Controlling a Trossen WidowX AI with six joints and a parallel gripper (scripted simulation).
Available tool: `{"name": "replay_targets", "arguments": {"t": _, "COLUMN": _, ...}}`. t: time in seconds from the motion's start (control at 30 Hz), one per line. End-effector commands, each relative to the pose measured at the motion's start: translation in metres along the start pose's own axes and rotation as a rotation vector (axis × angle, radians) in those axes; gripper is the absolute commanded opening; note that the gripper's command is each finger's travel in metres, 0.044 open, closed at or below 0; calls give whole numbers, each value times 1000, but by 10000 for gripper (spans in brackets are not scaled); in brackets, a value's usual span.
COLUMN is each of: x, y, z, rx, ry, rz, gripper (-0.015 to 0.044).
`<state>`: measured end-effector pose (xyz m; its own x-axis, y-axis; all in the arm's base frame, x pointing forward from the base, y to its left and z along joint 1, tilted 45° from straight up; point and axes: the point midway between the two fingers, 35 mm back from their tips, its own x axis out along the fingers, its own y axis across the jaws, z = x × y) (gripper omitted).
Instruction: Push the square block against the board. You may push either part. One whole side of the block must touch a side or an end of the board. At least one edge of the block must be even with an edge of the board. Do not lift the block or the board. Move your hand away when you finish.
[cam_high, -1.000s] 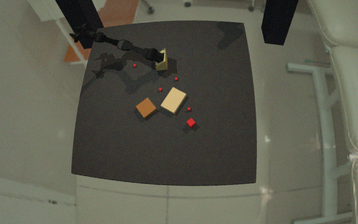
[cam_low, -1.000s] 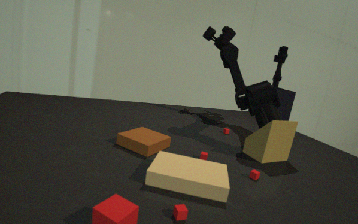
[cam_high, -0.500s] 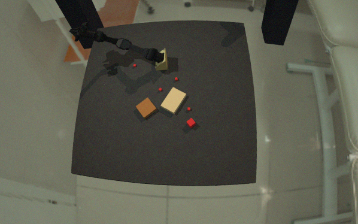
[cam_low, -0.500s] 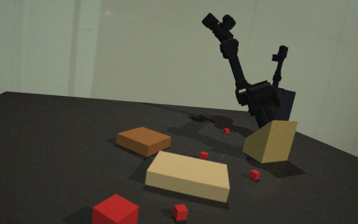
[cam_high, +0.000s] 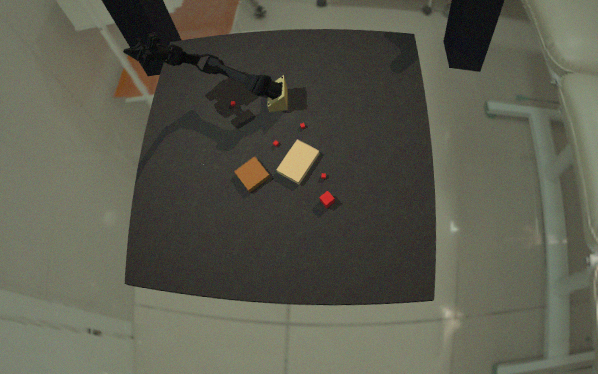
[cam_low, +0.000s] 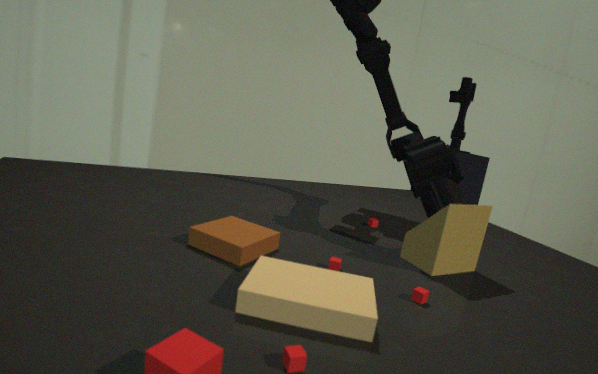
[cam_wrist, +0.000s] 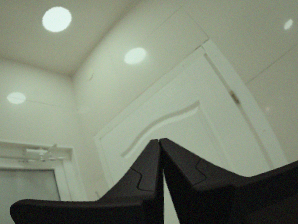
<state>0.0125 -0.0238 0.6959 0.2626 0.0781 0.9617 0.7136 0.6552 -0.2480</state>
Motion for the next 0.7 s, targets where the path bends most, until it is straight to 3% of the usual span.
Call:
{"name": "replay_targets", "arguments": {"t": 0.0, "x": 3, "y": 54, "z": 5, "rx": 56, "ry": 16, "rz": 139, "gripper": 0}}
{"name": "replay_targets", "arguments": {"t": 0.33, "x": -4, "y": 150, "z": 6, "rx": 151, "ry": 88, "rz": 379, "gripper": 0}}
{"name": "replay_targets", "arguments": {"t": 0.67, "x": -38, "y": 262, "z": -11, "rx": 199, "ry": 244, "rz": 659, "gripper": 0}}
